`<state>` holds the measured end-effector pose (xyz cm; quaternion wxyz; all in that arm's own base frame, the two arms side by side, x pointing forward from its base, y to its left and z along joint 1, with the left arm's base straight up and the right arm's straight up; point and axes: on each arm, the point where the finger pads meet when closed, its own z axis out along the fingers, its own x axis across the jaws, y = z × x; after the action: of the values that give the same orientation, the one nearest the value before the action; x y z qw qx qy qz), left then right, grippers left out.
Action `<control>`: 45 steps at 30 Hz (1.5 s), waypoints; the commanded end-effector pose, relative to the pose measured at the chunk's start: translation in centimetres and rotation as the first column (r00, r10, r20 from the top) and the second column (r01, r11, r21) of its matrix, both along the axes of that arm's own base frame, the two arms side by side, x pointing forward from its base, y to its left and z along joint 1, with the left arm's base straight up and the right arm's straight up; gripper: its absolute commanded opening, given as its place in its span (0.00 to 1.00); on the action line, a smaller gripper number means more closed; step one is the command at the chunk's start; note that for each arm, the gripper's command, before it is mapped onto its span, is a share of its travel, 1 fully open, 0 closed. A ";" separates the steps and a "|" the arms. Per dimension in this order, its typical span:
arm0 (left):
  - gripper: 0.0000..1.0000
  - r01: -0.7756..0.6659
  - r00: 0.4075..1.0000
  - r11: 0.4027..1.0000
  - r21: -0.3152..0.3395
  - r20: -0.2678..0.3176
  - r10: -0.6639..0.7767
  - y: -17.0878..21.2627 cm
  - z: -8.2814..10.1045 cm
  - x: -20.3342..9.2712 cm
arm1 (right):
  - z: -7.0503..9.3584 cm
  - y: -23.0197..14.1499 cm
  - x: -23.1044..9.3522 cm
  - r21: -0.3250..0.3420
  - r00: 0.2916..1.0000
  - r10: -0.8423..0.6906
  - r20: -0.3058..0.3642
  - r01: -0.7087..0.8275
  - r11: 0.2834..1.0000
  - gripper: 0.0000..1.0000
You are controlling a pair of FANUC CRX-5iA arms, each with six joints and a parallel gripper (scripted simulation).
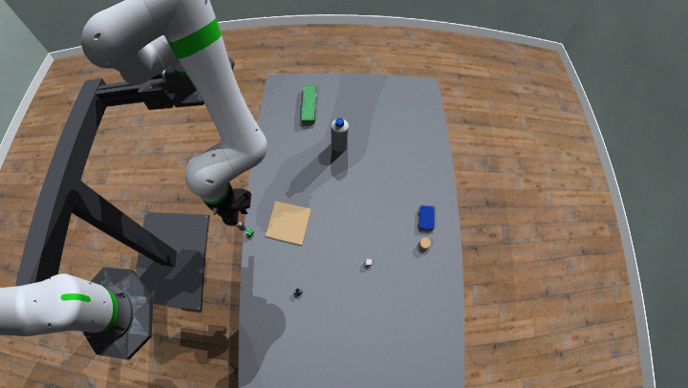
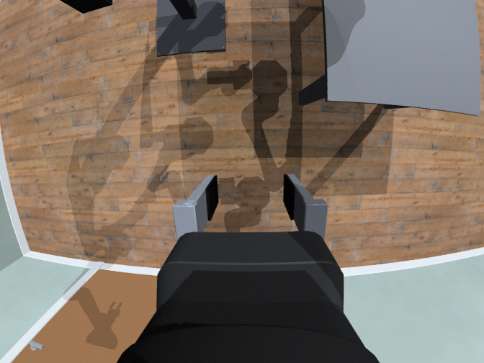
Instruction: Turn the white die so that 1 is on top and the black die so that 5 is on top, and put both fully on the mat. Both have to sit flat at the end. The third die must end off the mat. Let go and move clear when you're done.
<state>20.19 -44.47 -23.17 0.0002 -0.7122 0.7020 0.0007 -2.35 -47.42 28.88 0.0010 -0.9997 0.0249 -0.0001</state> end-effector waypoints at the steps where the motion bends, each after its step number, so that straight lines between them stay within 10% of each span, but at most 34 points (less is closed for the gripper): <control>1: 1.00 0.000 1.000 1.000 -0.001 0.001 0.000 -0.1 0.1 0.0 | 0.1 0.0 0.0 -0.002 1.000 0.000 0.000 0.000 1.000 1.00; 20: 1.00 0.004 1.000 1.000 -0.001 0.001 -0.004 -1.8 -0.2 2.7 | 0.1 0.0 0.0 -0.002 1.000 0.000 0.000 0.000 1.000 1.00; 45: 1.00 0.032 0.999 0.999 -0.002 0.001 -0.032 -9.3 -1.2 20.3 | 0.1 0.0 0.0 -0.002 1.000 0.000 0.000 0.000 1.000 1.00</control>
<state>38.21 -52.91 -24.23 -0.0006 -0.7021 0.7121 -0.0027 -2.35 -47.42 28.88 0.0010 -0.9997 0.0249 -0.0001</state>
